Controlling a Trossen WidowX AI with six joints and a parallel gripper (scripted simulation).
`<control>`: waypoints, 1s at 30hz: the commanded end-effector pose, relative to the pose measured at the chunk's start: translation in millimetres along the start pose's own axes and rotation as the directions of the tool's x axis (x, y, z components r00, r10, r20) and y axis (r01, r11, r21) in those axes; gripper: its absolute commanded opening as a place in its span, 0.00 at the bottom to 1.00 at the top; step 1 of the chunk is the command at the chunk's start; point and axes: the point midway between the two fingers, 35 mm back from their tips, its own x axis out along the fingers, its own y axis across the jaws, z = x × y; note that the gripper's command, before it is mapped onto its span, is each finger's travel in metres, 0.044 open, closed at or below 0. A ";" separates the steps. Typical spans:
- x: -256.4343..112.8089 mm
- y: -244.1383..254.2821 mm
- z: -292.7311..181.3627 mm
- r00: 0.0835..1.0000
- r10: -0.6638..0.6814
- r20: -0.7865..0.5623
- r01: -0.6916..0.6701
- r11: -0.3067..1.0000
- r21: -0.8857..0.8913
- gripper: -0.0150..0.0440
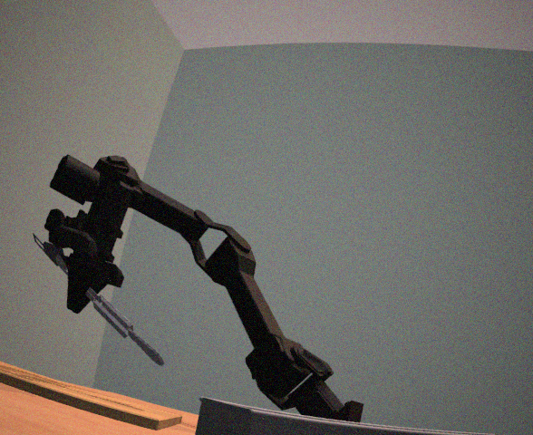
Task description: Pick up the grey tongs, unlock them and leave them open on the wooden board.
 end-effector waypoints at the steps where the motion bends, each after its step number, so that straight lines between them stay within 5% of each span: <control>1: 1.7 2.1 1.5 0.999 0.009 -0.032 -0.008 1.000 0.005 0.00; 30: 31.8 5.2 0.5 0.999 -0.010 -0.053 0.009 1.000 -0.022 0.00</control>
